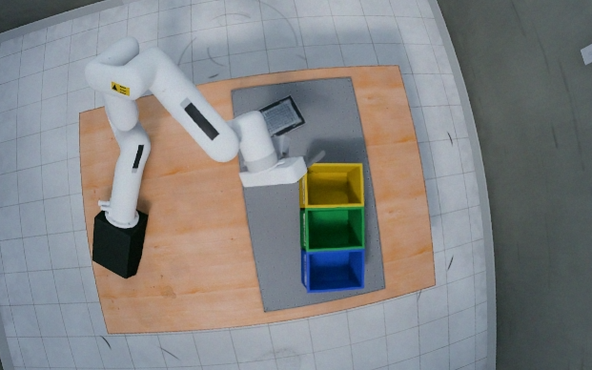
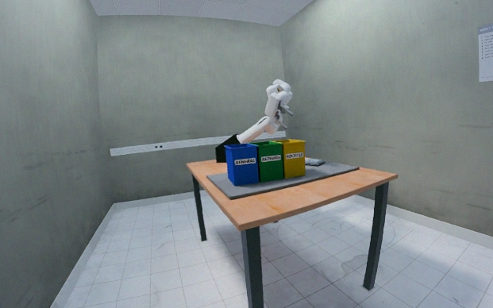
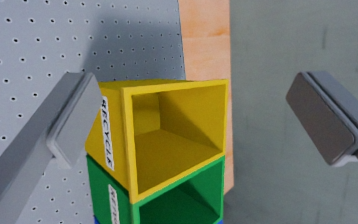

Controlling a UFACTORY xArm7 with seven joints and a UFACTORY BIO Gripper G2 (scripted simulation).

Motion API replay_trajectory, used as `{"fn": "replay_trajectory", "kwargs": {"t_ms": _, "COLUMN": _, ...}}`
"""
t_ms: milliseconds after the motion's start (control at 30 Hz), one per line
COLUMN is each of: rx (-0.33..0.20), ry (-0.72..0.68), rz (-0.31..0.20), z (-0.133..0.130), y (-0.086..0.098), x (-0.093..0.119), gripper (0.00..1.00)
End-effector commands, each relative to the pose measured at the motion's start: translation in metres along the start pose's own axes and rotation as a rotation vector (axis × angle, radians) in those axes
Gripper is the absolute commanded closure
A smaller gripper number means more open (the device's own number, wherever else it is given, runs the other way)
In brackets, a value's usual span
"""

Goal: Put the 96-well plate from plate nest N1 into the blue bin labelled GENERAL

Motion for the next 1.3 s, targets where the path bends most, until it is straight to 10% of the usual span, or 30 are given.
{"fn": "replay_trajectory", "kwargs": {"t_ms": 0, "rx": -0.096, "ry": -0.071, "rz": 0.044, "z": 0.002, "y": -0.013, "x": 0.014, "gripper": 0.63}}
{"fn": "replay_trajectory", "kwargs": {"t_ms": 467, "rx": -0.264, "ry": -0.194, "rz": 0.098, "z": 0.017, "y": -0.034, "x": 0.037, "gripper": 0.63}}
{"fn": "replay_trajectory", "kwargs": {"t_ms": 1267, "rx": -0.765, "ry": -0.556, "rz": 0.087, "z": 0.07, "y": -0.055, "x": 0.064, "gripper": 0.63}}
Point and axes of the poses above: the point midway between the two finger pads, its own x axis back along the fingers, its own z axis across the jaws, y = z × x, the point moved 5 cm from there along x, back along the fingers, and after that the axes turned 7 degrees about x, right-handed, at the moved point
